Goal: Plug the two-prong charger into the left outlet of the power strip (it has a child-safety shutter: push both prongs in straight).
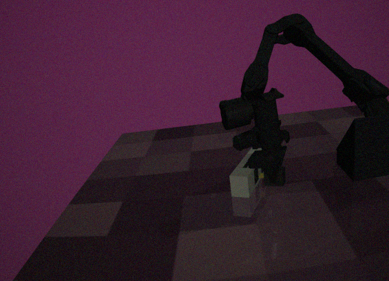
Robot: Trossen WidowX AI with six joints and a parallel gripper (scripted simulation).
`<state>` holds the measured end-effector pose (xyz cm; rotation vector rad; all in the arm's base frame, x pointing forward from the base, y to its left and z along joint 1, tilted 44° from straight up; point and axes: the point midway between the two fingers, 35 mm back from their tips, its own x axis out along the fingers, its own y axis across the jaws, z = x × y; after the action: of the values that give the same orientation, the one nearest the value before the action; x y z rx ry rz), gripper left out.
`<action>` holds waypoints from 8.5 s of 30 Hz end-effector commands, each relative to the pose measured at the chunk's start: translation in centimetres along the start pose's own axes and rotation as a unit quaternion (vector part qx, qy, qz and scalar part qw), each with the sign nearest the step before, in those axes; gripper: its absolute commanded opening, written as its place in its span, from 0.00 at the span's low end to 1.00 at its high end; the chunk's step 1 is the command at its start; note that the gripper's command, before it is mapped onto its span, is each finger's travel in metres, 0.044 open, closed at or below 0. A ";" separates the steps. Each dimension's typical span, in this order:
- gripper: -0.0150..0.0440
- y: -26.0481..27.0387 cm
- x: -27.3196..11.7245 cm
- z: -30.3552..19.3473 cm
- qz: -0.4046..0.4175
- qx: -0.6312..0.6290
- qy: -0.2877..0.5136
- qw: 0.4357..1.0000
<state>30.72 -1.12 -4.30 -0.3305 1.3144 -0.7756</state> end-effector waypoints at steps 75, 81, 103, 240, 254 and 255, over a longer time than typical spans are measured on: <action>0.25 0.1 -0.2 0.8 0.001 0.001 0.000 1.000; 0.25 0.1 -0.2 1.0 0.001 0.001 0.000 1.000; 0.25 0.1 -0.3 1.5 0.001 0.001 0.000 1.000; 0.25 0.0 -0.4 3.8 0.001 0.001 -0.001 1.000; 0.25 0.0 -0.4 3.8 0.001 0.001 -0.001 1.000; 0.25 0.0 -0.4 3.8 0.001 0.001 -0.001 1.000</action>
<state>33.10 -1.43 -3.42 -0.3493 1.3496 -0.7698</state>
